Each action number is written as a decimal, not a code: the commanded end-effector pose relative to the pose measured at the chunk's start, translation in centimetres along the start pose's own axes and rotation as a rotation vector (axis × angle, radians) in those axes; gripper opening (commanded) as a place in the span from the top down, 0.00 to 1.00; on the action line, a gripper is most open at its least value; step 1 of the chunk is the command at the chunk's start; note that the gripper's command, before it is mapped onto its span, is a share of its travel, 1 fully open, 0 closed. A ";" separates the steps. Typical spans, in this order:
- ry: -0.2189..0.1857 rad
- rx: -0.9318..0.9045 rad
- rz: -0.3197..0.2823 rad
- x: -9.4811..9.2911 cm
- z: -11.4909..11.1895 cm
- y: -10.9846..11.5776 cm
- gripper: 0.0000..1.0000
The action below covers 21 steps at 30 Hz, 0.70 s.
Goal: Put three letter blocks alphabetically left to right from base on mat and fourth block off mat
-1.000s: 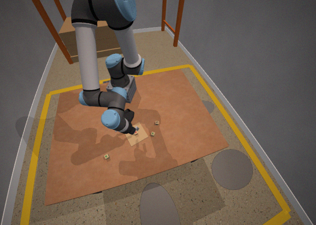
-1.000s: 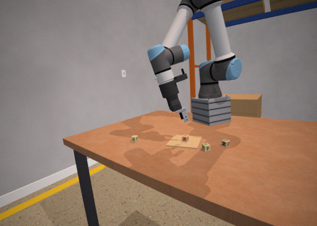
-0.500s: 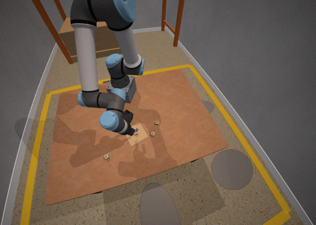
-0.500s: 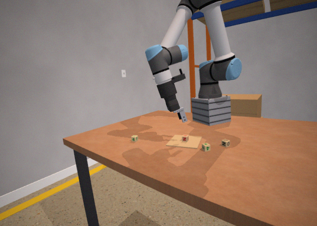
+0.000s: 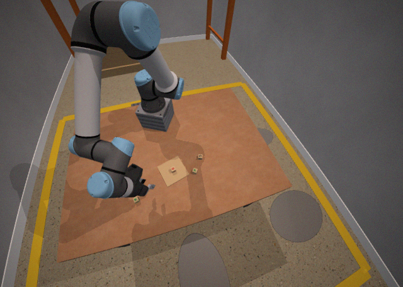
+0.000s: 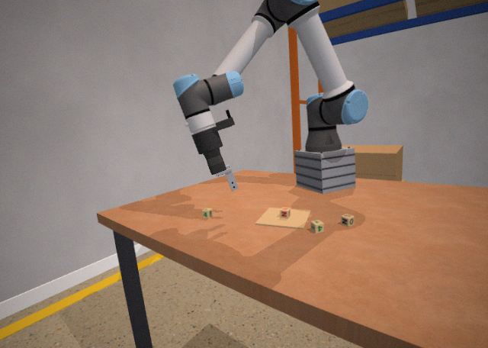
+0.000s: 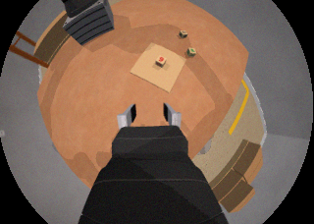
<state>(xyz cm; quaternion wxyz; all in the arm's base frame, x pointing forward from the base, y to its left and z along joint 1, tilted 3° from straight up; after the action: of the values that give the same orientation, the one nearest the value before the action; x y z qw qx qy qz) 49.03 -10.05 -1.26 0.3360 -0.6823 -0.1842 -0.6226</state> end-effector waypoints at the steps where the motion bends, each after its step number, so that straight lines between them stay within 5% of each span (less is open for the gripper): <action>1: 0.000 -0.001 0.000 1.2 -2.0 4.8 0.00; 9: 0.001 -0.001 0.001 2.0 -3.9 8.3 0.00; 21: 0.001 -0.001 0.001 2.1 -4.1 8.7 0.00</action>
<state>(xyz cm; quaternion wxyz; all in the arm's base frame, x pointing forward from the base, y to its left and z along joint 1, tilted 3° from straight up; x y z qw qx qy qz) 52.16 -19.35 -1.27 0.3364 -0.6826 -0.1830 -0.6224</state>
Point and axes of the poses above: the point where the finger pads meet when closed, its own x axis back along the fingers, its own z axis across the jaws, y = z × x, the point moved 1 cm from there along x, back along the fingers, and after that the axes turned 3 degrees about -x, right-handed, at the moved point
